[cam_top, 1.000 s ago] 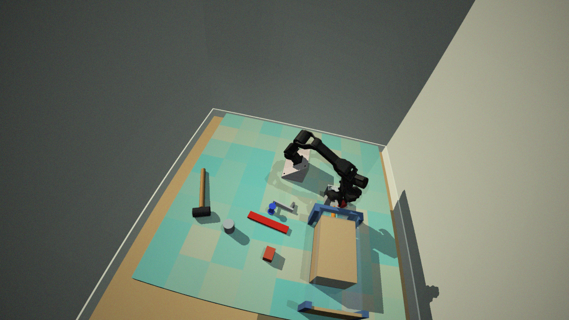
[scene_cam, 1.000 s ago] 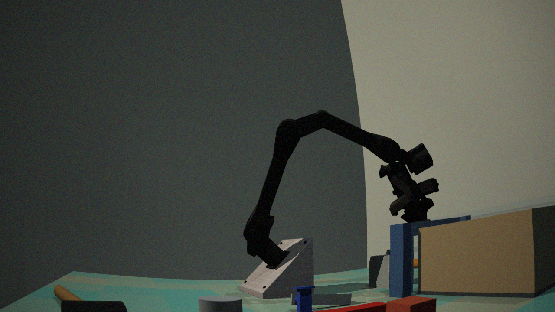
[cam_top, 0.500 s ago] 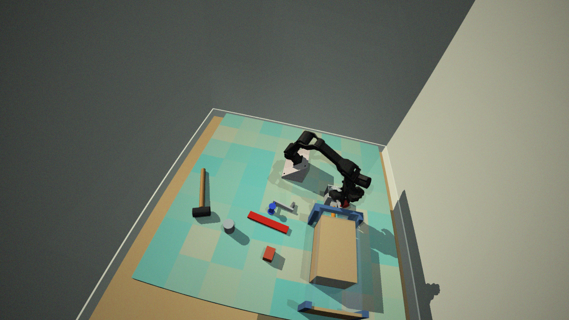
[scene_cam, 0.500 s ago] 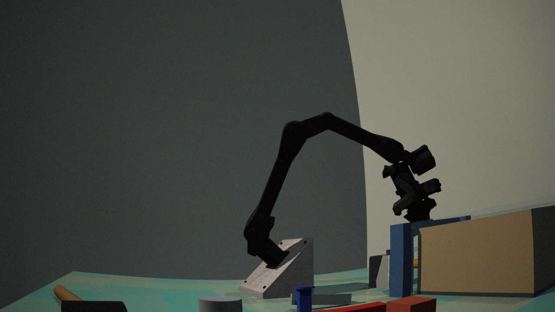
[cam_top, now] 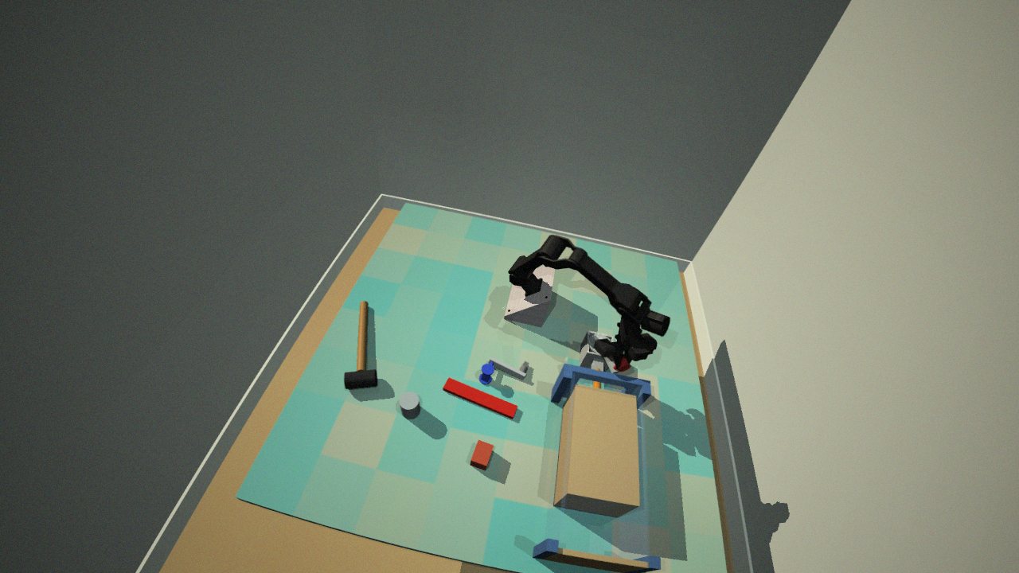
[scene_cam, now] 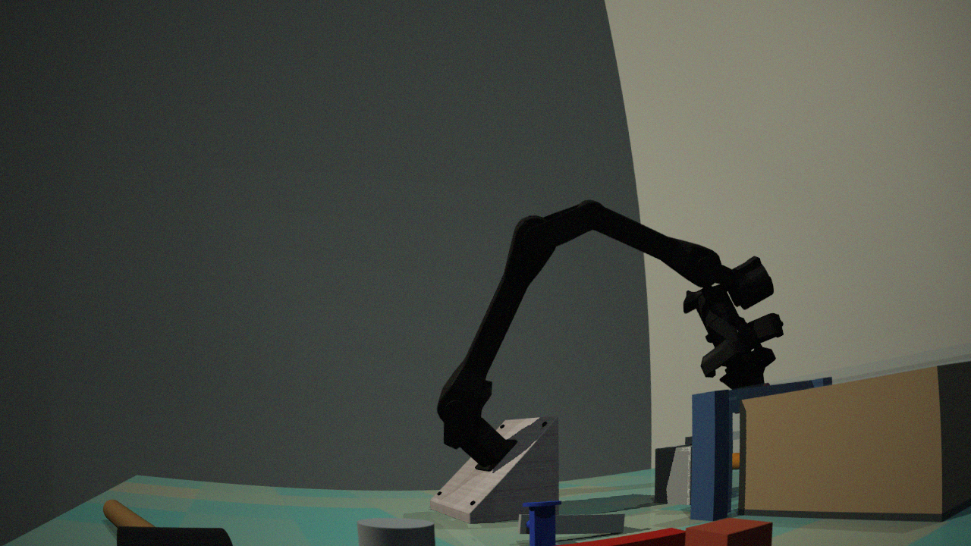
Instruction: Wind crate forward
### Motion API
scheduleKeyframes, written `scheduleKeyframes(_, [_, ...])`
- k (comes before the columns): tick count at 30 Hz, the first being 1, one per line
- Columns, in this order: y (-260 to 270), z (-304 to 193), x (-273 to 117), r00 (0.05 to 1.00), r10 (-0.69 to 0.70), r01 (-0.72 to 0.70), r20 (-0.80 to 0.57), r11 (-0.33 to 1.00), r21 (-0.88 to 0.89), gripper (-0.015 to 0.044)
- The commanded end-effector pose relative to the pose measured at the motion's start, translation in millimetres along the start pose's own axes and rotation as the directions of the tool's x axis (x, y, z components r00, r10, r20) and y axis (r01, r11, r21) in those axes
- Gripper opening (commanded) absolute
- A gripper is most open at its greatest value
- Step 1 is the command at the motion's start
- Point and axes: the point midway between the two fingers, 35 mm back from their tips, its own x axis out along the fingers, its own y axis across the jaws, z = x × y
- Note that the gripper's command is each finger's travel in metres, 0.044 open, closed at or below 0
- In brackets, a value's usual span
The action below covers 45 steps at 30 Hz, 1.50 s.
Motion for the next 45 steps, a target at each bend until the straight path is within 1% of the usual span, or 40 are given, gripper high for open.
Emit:
scheduleKeyframes(1, [24,-7,-4,0.999,0.043,-0.043,-0.006,0.999,-0.011,0.0000])
scheduleKeyframes(45, [69,-34,-19,0.999,0.048,-0.048,-0.006,0.999,-0.012,0.0000])
